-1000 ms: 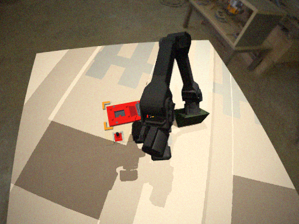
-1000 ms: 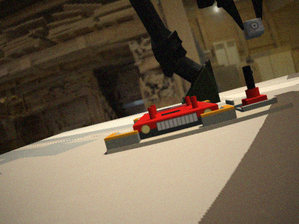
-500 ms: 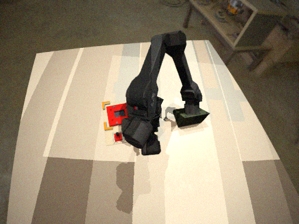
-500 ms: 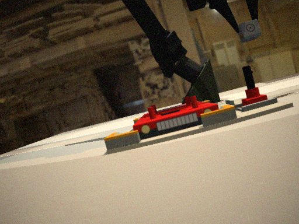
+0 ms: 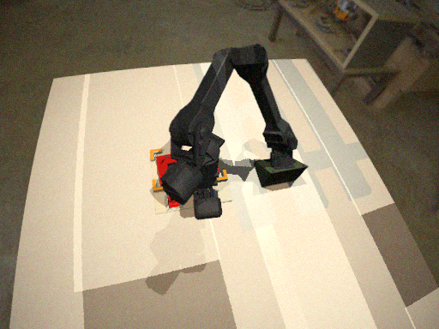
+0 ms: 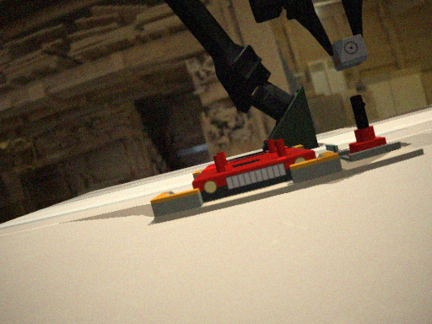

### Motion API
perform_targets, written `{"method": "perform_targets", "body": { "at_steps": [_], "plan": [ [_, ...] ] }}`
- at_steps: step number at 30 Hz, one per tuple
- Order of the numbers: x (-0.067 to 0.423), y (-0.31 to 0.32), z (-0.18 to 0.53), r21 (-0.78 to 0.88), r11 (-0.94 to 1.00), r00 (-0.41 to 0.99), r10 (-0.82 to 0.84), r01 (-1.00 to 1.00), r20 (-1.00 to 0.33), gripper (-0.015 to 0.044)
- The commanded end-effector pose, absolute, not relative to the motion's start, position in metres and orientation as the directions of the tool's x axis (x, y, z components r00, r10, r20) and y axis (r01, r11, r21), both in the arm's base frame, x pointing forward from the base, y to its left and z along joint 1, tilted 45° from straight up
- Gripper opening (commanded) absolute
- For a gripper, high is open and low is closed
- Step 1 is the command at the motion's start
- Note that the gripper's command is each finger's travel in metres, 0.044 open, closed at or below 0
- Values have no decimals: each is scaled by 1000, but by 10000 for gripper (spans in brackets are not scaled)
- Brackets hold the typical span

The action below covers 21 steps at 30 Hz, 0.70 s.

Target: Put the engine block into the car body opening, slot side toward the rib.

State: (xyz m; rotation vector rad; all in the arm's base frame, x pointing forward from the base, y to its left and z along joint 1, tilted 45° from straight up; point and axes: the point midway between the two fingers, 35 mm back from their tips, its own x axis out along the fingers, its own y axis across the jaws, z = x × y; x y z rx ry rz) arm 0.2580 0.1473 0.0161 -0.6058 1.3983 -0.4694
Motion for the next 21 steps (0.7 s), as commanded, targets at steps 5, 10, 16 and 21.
{"method": "perform_targets", "body": {
  "at_steps": [5, 10, 16, 21],
  "plan": [
    [274, 136, 25, -641, 765, 137, -629, -65, -765, 0],
    [283, 127, 29, -642, 763, 138, -629, -78, -765, 0],
    [292, 115, 34, -639, 766, 134, -627, -73, -767, 0],
    [299, 105, 38, -636, 768, 130, -626, -66, -769, 0]
  ]
}}
